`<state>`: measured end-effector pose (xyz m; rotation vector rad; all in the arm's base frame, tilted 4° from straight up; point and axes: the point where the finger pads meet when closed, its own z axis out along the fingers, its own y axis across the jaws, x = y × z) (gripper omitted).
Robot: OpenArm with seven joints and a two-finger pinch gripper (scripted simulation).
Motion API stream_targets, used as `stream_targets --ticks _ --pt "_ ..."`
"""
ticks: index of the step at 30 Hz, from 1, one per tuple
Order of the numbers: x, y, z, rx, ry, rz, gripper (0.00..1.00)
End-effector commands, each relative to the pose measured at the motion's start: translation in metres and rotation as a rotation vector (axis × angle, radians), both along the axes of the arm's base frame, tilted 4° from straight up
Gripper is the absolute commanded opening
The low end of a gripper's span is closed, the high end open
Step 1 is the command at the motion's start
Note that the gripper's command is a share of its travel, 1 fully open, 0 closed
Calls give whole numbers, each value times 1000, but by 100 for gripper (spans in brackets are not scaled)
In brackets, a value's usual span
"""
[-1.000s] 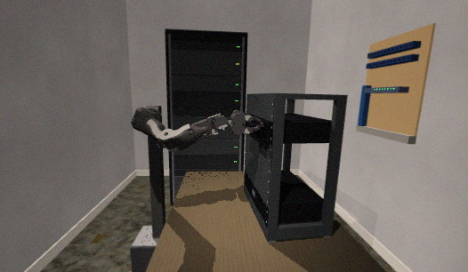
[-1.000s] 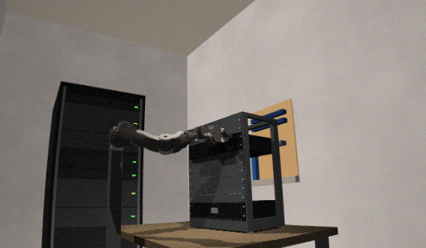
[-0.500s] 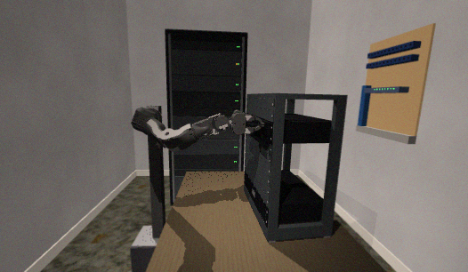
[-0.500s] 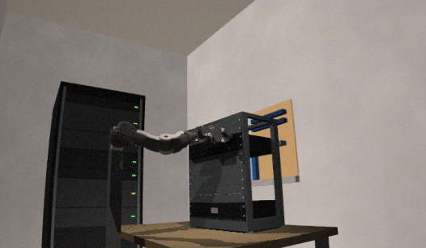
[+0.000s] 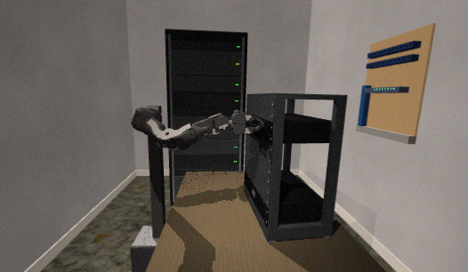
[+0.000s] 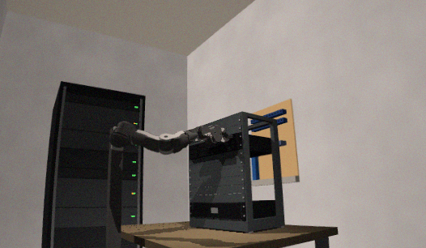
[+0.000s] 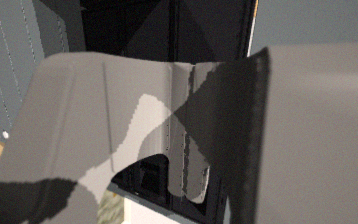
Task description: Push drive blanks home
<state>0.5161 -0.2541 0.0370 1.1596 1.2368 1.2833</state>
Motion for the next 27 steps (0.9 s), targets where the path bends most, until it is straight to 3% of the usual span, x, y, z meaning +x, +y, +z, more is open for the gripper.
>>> stream_targets --ticks 1,27 --pt "0 6 15 11 -46 19 0" --pt "3 7 16 11 -46 18 0"
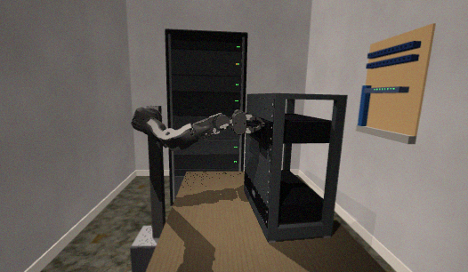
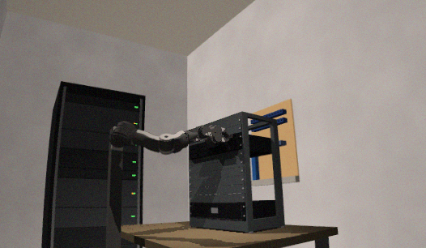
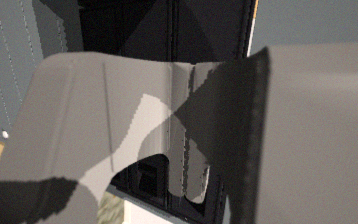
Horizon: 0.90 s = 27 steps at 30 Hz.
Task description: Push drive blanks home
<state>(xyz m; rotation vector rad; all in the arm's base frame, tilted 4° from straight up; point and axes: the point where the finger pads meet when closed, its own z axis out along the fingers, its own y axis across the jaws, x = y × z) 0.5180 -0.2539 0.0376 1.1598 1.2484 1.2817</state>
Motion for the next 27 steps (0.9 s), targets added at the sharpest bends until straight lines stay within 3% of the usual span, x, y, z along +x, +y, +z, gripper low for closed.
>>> stream_targets --ticks 1,22,27 --pt "1 7 16 15 -53 12 0" --pt "0 7 16 14 -53 14 0" --pt "-7 7 15 14 -53 15 0"
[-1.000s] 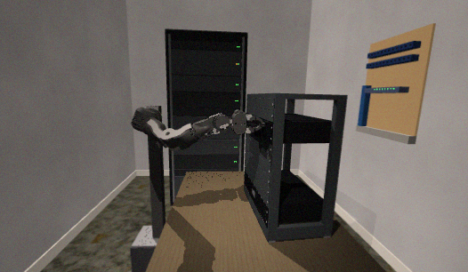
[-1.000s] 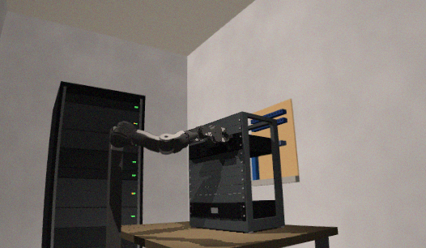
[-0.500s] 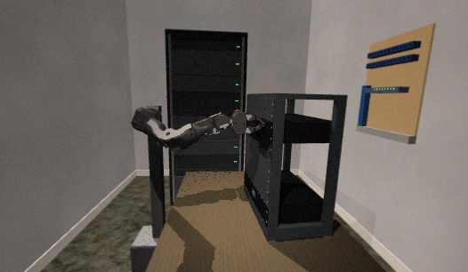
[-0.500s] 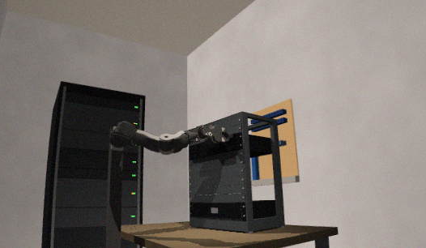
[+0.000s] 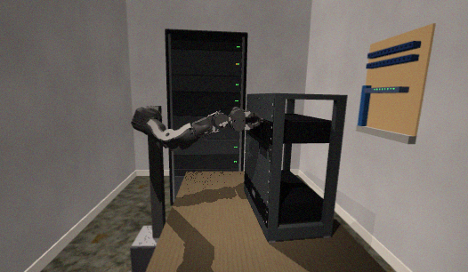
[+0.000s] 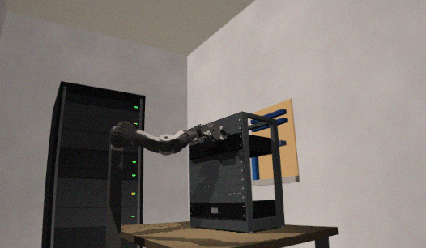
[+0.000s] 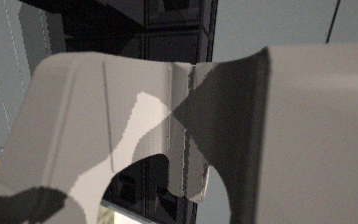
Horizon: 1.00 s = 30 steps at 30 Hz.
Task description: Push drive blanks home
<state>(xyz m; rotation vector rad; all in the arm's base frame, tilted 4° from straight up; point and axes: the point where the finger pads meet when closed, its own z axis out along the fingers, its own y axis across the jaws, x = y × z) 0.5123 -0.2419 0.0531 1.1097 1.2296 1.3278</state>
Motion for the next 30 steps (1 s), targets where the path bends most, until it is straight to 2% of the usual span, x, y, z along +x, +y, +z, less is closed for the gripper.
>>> stream_targets --ticks 1,10,12,21,25,30 --pt "-4 -5 0 10 -2 -14 0" --pt "-45 -9 -4 11 -1 -14 0" --pt "-45 -9 -4 11 -1 -14 0" --pt "-90 -13 -7 12 0 -14 0" --pt "-99 -14 -7 12 0 -14 0" --pt "-101 -14 -8 12 0 -14 0"
